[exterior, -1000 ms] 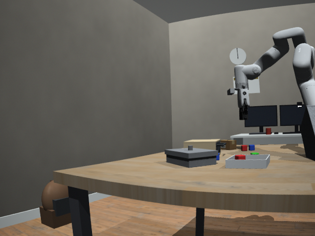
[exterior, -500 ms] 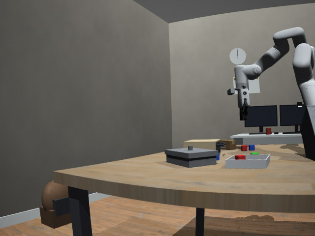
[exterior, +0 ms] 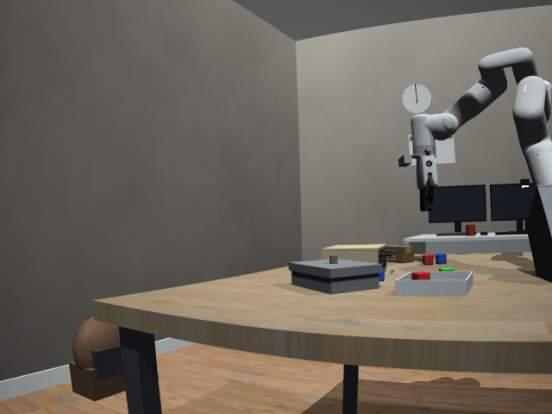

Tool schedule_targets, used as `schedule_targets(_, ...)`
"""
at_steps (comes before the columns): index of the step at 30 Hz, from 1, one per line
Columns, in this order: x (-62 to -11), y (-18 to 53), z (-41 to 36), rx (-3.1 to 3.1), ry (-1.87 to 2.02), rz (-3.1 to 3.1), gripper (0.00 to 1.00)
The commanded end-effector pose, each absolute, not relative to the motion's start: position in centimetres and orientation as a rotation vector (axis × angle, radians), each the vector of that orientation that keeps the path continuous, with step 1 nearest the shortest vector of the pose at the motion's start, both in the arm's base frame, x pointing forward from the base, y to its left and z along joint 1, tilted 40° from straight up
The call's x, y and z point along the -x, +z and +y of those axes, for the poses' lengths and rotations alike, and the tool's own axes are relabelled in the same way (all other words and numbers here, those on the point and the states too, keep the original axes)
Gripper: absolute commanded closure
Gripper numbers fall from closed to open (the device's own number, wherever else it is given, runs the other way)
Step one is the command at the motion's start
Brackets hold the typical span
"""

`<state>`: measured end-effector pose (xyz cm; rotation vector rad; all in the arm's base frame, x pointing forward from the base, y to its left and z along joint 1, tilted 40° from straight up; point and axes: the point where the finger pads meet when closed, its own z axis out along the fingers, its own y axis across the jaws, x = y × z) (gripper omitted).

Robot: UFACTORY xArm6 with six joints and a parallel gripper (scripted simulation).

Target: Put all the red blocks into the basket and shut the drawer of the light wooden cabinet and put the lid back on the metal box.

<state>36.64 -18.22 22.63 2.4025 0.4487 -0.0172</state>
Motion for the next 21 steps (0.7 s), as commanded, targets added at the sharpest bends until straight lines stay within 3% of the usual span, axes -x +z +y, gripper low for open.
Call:
schedule_targets(1, -36.73, 22.76, -18.20, -2.402, -0.013, 0.448, 0.43)
schedule_targets(21, -36.79, 22.23, -18.63, -2.402, -0.013, 0.449, 0.43)
